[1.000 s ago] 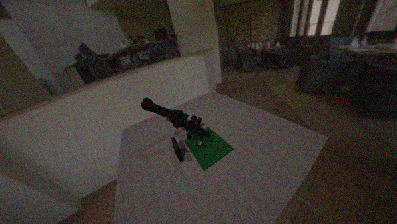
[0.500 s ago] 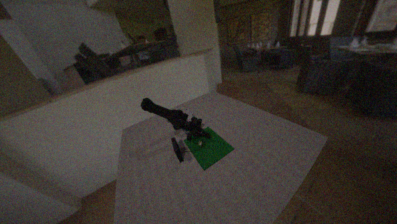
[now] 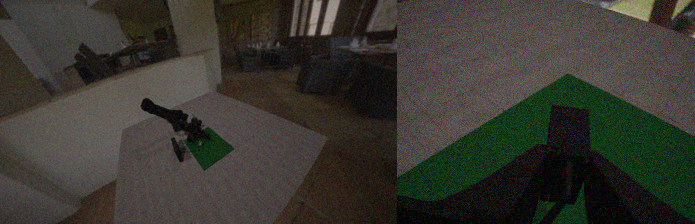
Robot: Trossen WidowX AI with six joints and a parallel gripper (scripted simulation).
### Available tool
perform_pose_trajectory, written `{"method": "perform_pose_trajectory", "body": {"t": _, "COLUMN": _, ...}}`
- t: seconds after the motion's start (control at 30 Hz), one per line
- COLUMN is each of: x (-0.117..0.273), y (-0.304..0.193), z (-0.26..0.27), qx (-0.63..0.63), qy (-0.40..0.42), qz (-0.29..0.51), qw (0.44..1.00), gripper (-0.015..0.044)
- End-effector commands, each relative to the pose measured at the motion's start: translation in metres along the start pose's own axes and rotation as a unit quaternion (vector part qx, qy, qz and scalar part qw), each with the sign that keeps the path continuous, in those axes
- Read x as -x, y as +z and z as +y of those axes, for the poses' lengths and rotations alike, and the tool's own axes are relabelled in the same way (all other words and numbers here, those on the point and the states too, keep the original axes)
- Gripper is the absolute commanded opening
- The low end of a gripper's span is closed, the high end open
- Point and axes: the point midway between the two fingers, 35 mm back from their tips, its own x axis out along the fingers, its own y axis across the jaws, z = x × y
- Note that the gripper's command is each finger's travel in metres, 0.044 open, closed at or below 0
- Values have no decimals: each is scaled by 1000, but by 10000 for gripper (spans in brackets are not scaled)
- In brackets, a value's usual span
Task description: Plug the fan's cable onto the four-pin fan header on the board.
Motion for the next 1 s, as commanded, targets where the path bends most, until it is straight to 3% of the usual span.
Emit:
{"method": "perform_pose_trajectory", "body": {"t": 0.0, "x": -2, "y": -4, "z": 2, "qx": 1, "qy": 4, "qz": 1, "qw": 1000, "gripper": 0}}
{"method": "perform_pose_trajectory", "body": {"t": 0.97, "x": -9, "y": -25, "z": -1, "qx": 1, "qy": 4, "qz": 2, "qw": 1000, "gripper": 0}}
